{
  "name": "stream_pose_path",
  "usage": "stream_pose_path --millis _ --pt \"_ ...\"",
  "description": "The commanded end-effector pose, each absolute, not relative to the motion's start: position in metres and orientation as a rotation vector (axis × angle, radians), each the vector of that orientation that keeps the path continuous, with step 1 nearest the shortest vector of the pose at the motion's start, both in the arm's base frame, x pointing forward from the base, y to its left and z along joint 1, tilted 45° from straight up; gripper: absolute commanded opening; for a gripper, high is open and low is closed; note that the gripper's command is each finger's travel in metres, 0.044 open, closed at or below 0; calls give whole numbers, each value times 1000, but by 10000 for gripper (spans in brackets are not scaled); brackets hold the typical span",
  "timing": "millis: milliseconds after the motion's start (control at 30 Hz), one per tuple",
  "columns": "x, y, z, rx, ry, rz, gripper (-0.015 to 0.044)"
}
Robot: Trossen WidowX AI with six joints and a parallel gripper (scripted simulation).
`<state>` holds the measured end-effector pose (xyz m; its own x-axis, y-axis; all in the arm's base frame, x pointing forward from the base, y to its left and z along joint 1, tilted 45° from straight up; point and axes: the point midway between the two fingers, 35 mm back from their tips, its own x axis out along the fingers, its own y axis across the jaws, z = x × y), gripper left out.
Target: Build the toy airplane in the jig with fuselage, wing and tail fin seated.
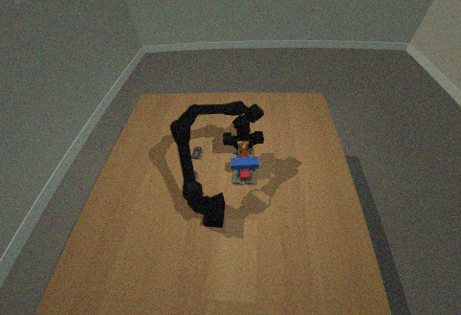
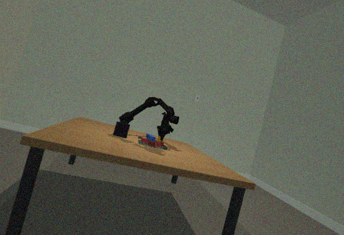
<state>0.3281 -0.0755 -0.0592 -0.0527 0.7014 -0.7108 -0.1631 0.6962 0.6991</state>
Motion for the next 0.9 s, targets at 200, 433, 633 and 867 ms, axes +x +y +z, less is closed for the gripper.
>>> stream_pose_path --millis 200,433,633,867 --pt "332 -139 3 467 1458 736 260" --pt "336 -139 3 467 1458 737 260" --pt "336 -138 4 467 1458 737 260" --pt "336 -138 4 467 1458 737 260"
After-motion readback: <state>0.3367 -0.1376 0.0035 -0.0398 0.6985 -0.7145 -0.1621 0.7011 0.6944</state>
